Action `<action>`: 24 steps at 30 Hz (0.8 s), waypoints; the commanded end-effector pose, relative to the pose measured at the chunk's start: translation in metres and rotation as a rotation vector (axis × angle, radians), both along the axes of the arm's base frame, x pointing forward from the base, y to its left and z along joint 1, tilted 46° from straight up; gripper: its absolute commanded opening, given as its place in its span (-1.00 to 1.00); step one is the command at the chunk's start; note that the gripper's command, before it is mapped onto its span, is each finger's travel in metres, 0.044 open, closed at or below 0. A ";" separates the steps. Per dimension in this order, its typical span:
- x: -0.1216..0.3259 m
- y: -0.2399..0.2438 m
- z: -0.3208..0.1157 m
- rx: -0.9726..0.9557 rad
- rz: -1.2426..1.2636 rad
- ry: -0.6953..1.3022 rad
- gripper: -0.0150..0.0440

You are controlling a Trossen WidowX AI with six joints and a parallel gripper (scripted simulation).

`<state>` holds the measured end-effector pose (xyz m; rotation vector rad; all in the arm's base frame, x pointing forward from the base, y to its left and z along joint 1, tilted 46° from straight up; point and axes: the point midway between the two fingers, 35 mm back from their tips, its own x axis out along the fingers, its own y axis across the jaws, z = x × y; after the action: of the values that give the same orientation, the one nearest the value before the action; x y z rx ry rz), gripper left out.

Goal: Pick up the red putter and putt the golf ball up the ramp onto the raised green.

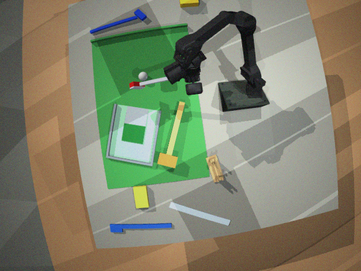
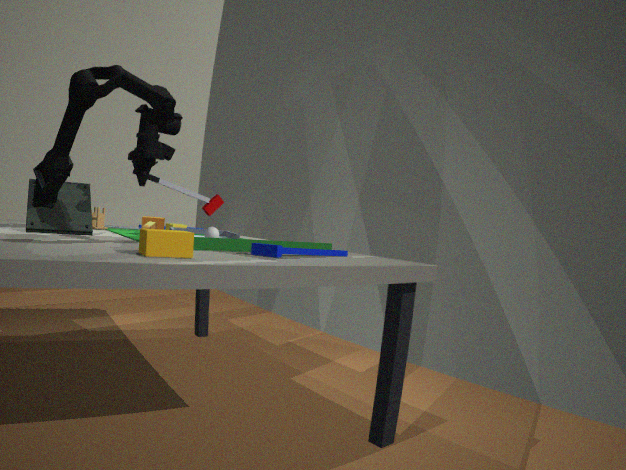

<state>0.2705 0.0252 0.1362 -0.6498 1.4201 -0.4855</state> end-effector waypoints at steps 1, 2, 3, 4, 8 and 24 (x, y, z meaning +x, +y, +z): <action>-0.006 -0.017 0.016 -0.015 -0.115 -0.109 -0.49; -0.008 -0.022 0.021 -0.018 -0.149 -0.139 -0.49; -0.011 -0.027 0.026 -0.022 -0.182 -0.170 -0.49; -0.012 -0.031 0.029 -0.024 -0.210 -0.196 -0.49; -0.014 -0.035 0.032 -0.027 -0.232 -0.216 -0.49; -0.010 -0.063 0.005 -0.028 -0.232 -0.218 -0.49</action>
<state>0.2603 -0.0352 0.1428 -0.4295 1.2957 -0.7404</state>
